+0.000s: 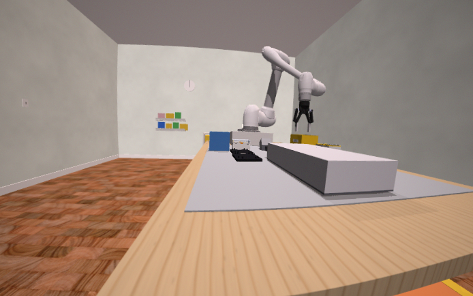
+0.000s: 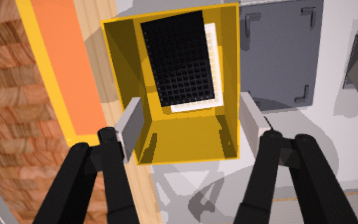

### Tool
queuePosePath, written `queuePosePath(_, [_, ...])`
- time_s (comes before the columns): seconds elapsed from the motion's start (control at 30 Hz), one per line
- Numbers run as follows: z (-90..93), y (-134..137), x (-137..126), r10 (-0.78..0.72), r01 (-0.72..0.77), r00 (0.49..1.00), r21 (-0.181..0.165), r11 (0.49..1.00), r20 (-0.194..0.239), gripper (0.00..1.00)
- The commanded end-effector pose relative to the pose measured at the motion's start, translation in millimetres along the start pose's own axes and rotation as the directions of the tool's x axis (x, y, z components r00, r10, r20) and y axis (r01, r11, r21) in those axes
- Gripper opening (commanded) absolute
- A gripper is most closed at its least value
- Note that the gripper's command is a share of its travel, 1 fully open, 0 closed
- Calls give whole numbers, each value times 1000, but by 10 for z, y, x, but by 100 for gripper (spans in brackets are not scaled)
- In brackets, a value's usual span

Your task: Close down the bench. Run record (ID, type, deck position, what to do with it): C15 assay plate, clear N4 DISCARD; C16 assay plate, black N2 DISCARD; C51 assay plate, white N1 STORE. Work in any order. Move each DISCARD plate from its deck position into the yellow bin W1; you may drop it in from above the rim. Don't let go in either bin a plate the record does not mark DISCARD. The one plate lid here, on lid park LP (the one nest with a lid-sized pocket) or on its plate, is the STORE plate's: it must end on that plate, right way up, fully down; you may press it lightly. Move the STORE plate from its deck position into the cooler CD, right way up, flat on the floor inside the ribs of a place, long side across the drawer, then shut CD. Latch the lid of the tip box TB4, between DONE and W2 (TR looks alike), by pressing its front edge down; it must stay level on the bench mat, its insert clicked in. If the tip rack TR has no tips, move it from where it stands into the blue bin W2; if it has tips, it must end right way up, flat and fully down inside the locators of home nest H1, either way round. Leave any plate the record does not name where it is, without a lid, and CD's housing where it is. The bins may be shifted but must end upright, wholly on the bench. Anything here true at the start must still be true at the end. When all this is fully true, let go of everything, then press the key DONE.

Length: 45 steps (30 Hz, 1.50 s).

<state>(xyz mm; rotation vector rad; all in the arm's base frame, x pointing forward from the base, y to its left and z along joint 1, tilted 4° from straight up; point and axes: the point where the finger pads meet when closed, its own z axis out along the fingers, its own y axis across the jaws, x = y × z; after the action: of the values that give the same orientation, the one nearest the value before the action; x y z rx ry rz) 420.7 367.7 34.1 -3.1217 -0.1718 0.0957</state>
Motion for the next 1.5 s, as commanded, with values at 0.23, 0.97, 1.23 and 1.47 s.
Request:
queuePosePath(0.23, [-57,399,-32,9,-9,1000,2,1000,-2,60])
queuePosePath(0.97, [-164,1148,-97,9,-9,1000,2,1000,-2,0])
queuePosePath(1.23, [-210,1464,-125,9,-9,1000,2,1000,-2,0])
queuePosePath(1.47, [-238,1661,-142,9,-9,1000,2,1000,-2,0])
